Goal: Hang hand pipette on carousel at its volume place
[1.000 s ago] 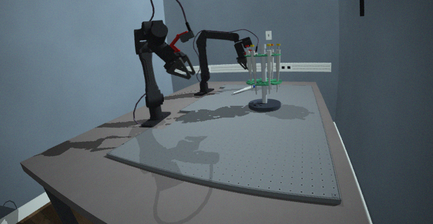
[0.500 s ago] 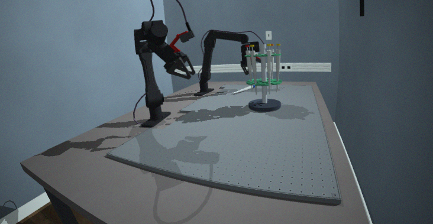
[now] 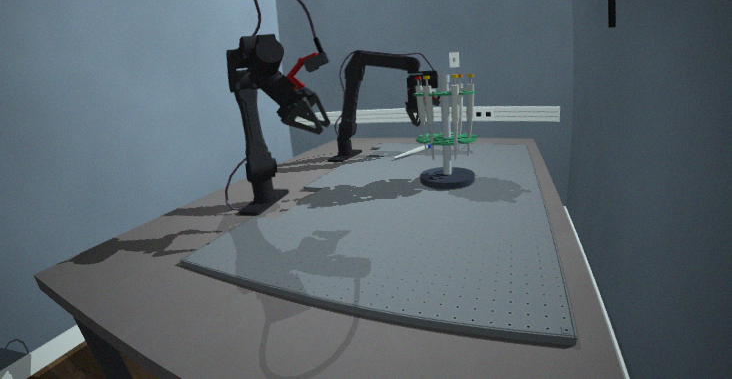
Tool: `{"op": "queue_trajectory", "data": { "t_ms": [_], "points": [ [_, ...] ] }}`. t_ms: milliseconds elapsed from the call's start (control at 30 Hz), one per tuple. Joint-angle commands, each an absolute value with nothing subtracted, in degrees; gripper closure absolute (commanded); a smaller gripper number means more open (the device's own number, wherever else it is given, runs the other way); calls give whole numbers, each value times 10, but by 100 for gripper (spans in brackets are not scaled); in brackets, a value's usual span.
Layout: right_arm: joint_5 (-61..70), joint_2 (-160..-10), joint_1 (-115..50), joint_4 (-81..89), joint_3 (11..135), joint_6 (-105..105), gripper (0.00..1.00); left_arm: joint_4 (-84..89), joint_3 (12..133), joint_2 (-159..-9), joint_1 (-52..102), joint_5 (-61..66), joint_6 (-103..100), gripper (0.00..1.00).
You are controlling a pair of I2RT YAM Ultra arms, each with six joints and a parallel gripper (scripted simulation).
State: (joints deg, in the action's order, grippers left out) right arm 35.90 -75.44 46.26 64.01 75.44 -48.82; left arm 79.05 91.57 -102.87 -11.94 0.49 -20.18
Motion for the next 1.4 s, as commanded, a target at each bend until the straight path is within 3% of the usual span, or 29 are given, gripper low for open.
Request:
{"op": "queue_trajectory", "data": {
  "t_ms": [0, 633, 1367],
  "points": [
    [371, -754, 467, 632, 768, -491, 0, 801, 936, -1019, -126, -1, -292, 46],
    [371, -754, 467, 632, 768, -491, 0, 801, 937, -1019, -126, -1, -608, 46],
    [371, -754, 467, 632, 768, -491, 0, 684, 812, -1038, -124, -5, -613, 46]
  ]
}}
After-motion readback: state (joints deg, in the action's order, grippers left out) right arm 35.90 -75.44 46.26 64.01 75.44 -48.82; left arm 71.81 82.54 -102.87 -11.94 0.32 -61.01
